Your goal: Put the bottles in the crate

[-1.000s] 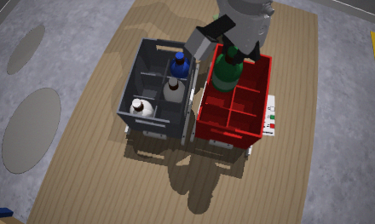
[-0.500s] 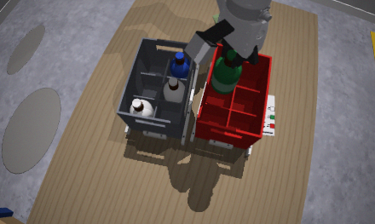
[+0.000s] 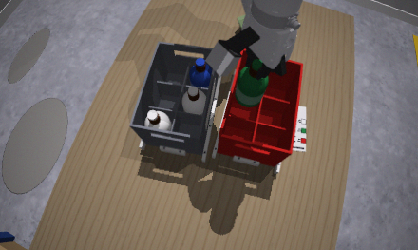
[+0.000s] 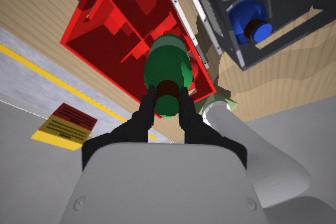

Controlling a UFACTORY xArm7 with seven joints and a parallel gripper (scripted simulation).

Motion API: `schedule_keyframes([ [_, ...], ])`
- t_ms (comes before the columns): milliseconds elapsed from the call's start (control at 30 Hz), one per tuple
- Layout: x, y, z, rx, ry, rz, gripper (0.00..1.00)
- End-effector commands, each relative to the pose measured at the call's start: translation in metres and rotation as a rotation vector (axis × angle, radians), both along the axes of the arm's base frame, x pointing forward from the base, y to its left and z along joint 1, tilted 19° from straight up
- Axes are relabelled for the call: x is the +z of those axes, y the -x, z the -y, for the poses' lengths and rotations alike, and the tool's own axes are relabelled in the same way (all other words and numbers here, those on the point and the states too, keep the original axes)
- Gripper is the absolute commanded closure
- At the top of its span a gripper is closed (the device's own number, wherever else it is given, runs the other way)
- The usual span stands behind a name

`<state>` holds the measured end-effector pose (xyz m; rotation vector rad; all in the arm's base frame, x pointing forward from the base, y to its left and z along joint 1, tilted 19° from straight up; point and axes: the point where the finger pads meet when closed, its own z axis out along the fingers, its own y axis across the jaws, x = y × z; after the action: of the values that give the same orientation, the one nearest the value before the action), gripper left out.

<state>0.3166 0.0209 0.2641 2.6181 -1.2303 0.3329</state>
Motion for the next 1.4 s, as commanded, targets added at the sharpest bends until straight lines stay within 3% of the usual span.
schedule_keyframes([
  [0,-0.003,-0.002,0.001,0.001,0.000,0.005,1.00],
  [1367,-0.036,-0.006,0.011,0.001,0.000,0.005,1.00],
])
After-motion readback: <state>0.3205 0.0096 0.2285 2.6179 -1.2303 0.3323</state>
